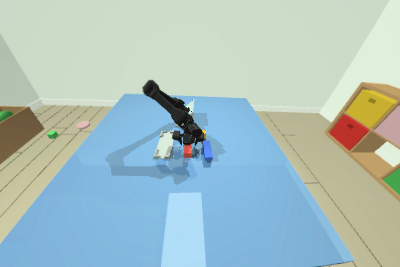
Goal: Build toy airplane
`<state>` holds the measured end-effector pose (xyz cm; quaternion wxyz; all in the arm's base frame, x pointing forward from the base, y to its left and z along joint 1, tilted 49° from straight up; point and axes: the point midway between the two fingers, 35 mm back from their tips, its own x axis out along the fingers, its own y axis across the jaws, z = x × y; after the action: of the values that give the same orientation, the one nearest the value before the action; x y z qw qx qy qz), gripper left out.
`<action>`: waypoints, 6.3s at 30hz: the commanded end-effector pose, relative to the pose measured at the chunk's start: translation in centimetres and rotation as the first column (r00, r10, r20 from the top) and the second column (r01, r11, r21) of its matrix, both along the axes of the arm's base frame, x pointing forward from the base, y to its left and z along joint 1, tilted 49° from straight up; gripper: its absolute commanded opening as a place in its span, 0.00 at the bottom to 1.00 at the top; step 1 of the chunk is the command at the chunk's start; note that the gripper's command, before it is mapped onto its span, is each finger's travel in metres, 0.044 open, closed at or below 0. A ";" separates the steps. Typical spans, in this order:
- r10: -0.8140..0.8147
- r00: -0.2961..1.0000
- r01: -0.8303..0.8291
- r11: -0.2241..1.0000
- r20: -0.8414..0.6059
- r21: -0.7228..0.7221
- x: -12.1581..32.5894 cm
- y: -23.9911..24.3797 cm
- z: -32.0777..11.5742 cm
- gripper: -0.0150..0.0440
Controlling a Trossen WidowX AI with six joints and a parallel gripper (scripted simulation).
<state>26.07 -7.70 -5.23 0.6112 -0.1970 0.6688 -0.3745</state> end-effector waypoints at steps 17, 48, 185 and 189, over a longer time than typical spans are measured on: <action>0.007 1.000 -0.007 1.000 -0.011 -0.002 0.0 0.2 0.0 0.34; 0.009 1.000 -0.009 1.000 -0.010 0.008 2.2 7.1 6.0 0.25; 0.058 0.996 -0.057 0.998 -0.074 0.014 -2.5 -7.7 12.3 0.53; 0.058 0.996 -0.057 0.998 -0.074 0.014 -2.5 -7.7 12.3 0.71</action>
<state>23.58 -15.40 7.04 0.5975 -0.2269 0.6876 -0.3447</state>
